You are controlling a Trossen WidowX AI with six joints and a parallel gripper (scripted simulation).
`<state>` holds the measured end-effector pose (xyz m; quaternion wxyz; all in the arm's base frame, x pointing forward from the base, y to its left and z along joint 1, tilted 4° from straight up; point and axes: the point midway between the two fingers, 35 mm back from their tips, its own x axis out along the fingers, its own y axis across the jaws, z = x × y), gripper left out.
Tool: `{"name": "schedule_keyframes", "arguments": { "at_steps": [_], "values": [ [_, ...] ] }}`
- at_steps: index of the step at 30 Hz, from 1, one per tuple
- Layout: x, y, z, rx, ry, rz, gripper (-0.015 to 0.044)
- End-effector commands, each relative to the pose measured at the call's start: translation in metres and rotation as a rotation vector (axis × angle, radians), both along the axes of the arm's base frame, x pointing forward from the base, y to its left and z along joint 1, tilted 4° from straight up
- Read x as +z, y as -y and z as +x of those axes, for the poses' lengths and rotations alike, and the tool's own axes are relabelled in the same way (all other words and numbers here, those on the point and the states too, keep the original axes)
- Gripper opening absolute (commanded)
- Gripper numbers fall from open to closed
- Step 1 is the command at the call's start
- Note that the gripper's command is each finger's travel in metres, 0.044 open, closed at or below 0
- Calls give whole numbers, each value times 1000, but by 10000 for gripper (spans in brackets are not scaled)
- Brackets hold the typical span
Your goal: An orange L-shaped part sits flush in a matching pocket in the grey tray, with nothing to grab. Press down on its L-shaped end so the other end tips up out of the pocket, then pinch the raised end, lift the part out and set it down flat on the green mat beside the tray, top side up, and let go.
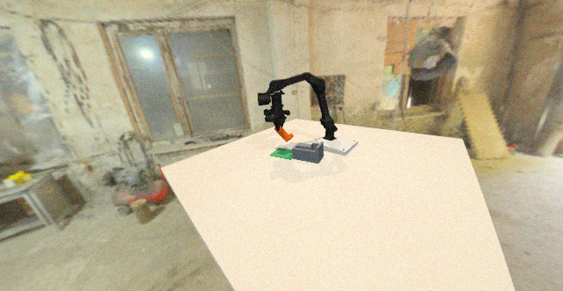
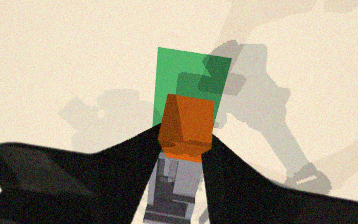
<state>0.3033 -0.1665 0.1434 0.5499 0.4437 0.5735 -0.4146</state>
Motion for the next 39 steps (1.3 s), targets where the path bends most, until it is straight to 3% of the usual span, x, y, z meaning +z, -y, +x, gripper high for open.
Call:
{"name": "schedule_keyframes", "arguments": {
  "at_steps": [1, 39],
  "values": [
    [-5, 2, 0, 3, 0, -3, 0],
    [-62, -1, 0, 3, 0, -3, 0]
  ]
}}
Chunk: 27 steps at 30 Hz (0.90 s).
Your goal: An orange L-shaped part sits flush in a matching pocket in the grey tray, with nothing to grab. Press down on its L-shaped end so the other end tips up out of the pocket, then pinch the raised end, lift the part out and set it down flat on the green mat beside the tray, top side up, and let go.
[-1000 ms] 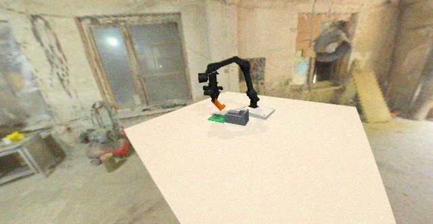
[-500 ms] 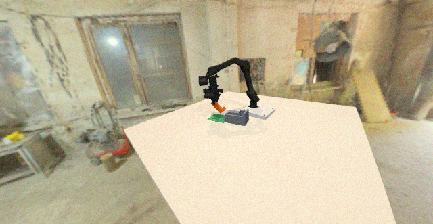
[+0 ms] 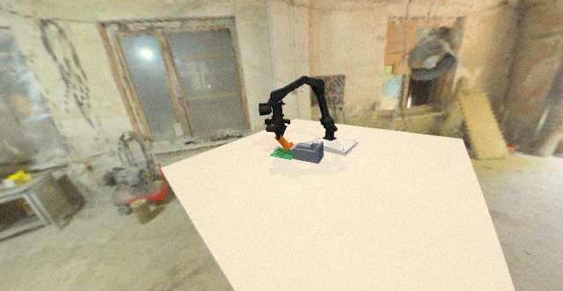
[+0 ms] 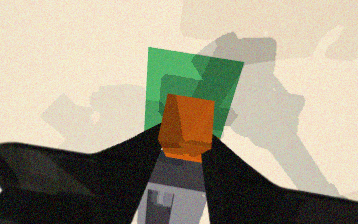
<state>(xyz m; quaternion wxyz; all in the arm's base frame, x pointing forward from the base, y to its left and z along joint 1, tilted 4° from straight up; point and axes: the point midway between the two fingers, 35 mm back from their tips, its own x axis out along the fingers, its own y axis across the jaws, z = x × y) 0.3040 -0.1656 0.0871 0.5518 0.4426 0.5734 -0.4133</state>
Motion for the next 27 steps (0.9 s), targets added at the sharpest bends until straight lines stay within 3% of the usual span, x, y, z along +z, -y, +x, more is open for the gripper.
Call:
{"name": "schedule_keyframes", "arguments": {
  "at_steps": [1, 25, 27],
  "values": [
    [-7, 0, -1, -2, -3, -2, 0],
    [-24, -2, -1, 1, -2, 1, 0],
    [-24, -2, -1, 1, -2, 1, 53]
  ]
}}
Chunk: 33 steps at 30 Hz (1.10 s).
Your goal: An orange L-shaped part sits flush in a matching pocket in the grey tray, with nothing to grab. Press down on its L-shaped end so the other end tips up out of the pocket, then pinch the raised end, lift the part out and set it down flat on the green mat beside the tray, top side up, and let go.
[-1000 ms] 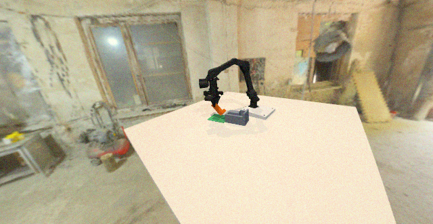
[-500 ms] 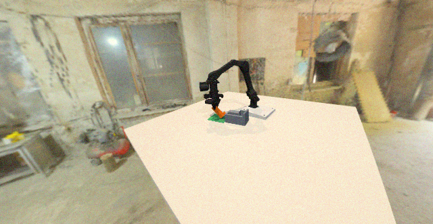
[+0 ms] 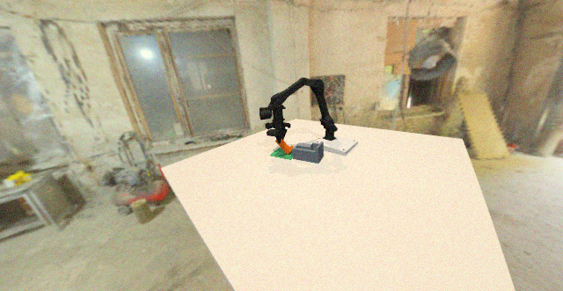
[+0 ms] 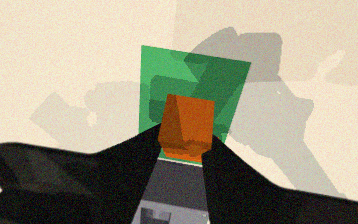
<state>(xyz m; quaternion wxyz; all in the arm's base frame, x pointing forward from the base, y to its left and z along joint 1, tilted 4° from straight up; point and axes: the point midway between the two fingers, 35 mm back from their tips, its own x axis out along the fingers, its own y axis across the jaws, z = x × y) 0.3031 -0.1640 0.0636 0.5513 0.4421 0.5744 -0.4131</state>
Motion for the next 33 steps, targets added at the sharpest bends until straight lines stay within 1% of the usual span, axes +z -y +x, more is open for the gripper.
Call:
{"name": "schedule_keyframes", "arguments": {
  "at_steps": [1, 8, 11, 13, 16, 18, 33],
  "values": [
    [0, 0, 0, 0, 0, 0, 79],
    [2, 0, 0, 0, 0, 0, 263],
    [19, 2, 2, -1, 0, -1, 341],
    [40, 4, 3, -1, 0, -2, 394],
    [75, 5, 2, -2, -1, -3, 400],
    [87, 5, 0, -3, -1, -3, 400],
    [84, 5, 2, -6, 9, -6, 400]
  ]
}}
